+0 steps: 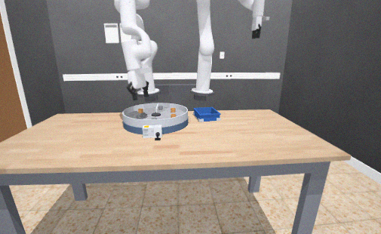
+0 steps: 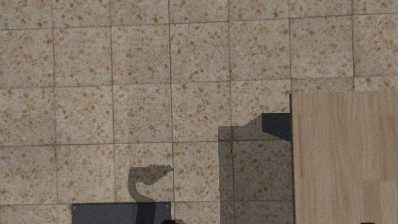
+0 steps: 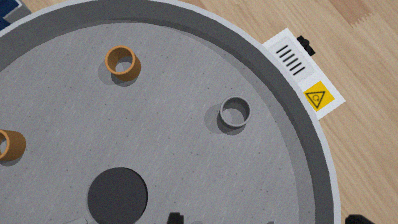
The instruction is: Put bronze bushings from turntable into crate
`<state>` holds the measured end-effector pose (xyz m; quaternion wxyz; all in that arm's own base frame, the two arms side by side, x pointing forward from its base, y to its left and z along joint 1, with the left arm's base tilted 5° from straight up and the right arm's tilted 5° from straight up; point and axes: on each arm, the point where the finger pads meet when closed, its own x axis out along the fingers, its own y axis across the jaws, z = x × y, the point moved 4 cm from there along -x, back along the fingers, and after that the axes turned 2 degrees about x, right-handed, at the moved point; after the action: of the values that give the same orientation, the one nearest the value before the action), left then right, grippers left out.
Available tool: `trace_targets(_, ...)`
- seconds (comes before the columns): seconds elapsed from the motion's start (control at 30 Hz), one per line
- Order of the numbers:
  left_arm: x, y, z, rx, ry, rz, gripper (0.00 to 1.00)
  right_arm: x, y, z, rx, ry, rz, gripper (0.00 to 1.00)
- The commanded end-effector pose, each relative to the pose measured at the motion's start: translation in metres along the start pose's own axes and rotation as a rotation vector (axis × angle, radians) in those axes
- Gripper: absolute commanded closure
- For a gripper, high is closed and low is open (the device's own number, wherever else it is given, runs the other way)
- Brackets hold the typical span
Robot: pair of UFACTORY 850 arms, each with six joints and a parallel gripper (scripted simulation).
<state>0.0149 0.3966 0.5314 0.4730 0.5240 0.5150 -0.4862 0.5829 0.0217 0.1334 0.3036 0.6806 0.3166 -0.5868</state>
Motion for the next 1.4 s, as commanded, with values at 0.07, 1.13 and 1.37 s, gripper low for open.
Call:
trace_targets(0.07, -0.005, -0.022, 0.011, -0.022, -0.001, 0.0, 0.0, -0.001, 0.001, -0.001, 0.0, 0.001, 0.002, 0.0)
trace_targets(1.13, -0.008, -0.033, 0.018, -0.035, -0.003, 0.0, 0.0, -0.008, -0.126, 0.0, -0.649, -0.097, -0.028, 0.0)
trace_targets(1.37, -0.008, -0.033, 0.018, -0.035, -0.003, 0.0, 0.0, -0.01, -0.163, 0.006, -0.855, -0.12, -0.04, 0.0)
